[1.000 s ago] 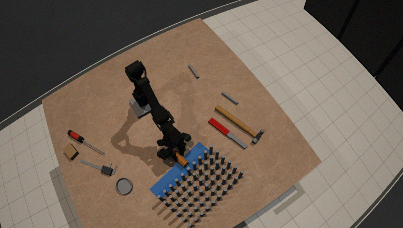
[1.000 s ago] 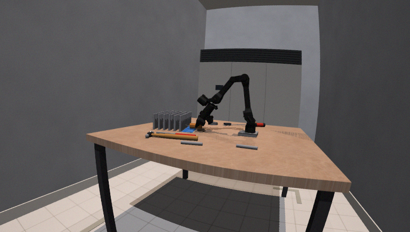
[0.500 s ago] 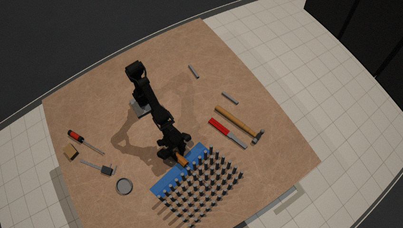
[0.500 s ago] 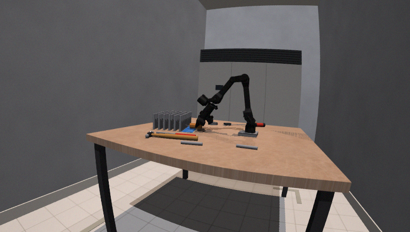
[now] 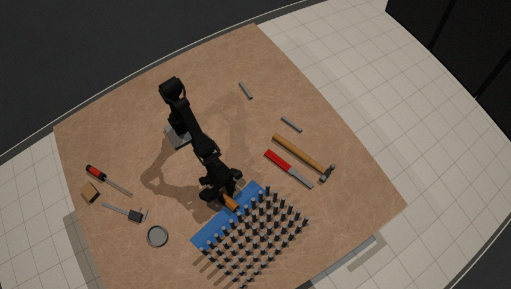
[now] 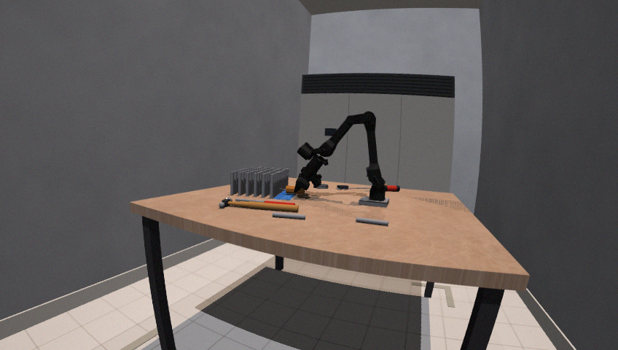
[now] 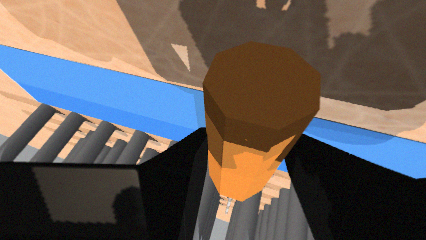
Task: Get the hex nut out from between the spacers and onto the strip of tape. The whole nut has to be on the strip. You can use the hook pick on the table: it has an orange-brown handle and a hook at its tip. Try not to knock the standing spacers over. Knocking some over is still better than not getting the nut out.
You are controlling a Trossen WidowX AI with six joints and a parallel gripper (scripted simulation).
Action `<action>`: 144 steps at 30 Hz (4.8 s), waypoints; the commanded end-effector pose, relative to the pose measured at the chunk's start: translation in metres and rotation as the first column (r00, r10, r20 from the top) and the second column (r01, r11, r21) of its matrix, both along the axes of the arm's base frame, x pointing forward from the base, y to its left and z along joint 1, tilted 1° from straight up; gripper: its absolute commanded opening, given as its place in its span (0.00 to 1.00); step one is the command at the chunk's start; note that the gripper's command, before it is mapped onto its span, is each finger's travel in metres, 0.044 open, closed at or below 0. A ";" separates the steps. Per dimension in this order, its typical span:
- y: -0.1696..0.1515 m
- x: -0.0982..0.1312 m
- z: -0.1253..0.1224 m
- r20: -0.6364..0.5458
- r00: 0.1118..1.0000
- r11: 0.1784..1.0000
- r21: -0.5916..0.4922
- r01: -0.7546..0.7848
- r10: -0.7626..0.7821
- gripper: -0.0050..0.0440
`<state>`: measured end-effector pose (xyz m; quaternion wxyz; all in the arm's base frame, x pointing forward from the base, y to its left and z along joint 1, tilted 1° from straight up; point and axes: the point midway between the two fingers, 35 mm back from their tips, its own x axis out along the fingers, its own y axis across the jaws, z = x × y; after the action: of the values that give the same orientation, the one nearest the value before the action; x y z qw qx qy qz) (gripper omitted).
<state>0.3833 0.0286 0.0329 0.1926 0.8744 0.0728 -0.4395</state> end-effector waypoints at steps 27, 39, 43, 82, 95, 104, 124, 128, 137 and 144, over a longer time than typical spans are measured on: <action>0.001 0.007 0.015 0.043 0.999 1.000 0.003 -0.001 0.000 0.00; 0.001 0.007 0.015 0.043 0.999 1.000 0.003 -0.001 0.000 0.00; 0.001 0.007 0.015 0.043 0.999 1.000 0.003 -0.001 0.000 0.00; 0.001 0.007 0.006 0.025 1.000 1.000 0.001 -0.003 0.003 0.00; -0.007 -0.004 0.008 0.036 0.999 1.000 -0.001 0.006 -0.006 0.00; -0.009 -0.014 0.006 0.026 1.000 1.000 -0.003 0.004 -0.004 0.00; -0.018 -0.039 0.004 0.013 1.000 1.000 -0.006 0.010 -0.010 0.00; -0.019 -0.045 0.004 0.013 1.000 1.000 -0.006 0.010 -0.010 0.00; -0.022 -0.055 0.003 0.013 1.000 1.000 -0.006 0.009 -0.009 0.00; -0.025 -0.065 0.003 0.015 1.000 1.000 -0.005 0.008 -0.008 0.00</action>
<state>0.3188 0.0055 0.0267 0.1924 0.8707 0.0687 -0.4474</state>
